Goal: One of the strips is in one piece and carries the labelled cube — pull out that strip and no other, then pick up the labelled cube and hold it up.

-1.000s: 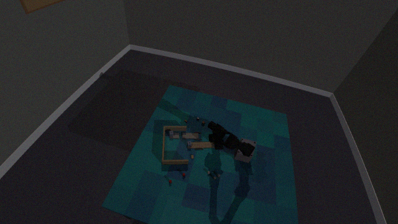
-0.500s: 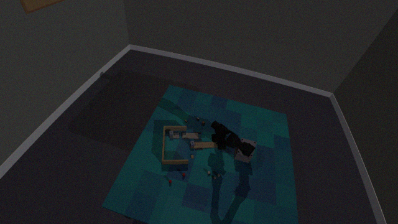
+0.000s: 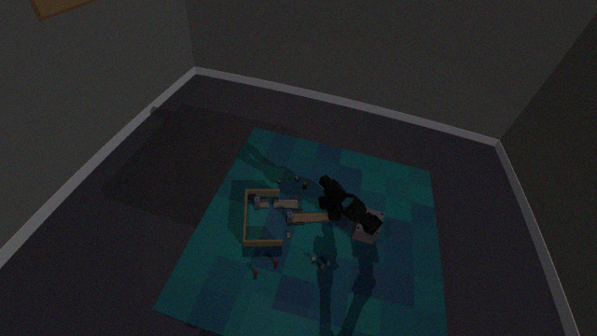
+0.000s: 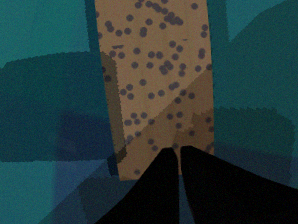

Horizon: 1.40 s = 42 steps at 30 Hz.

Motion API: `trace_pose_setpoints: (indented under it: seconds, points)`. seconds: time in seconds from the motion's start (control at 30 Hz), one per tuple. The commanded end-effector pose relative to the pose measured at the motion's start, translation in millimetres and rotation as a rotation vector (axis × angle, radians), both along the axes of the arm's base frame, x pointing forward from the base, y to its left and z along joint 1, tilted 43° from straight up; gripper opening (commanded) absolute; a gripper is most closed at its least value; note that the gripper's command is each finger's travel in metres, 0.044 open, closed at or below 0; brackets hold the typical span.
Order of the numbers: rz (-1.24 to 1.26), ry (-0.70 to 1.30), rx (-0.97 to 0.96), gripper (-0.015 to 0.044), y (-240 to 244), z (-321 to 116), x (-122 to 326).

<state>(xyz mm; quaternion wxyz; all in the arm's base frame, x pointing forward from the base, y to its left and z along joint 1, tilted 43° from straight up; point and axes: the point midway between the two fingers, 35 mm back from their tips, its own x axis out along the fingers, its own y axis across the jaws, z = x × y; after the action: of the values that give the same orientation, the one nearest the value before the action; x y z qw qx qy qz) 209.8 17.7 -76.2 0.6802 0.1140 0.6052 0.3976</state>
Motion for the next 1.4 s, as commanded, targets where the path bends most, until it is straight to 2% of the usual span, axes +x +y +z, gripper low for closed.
trace_pose_setpoints:
  seconds: [0.0,0.47,1.37]
  points:
    - [0.072,-0.060,0.002,0.0079,3.6,4.7,13.4]
    - [0.095,-0.083,0.005,0.0440,17.5,20.3,60.2]
    - [0.095,-0.089,0.007,0.0440,43.6,55.2,154.4]
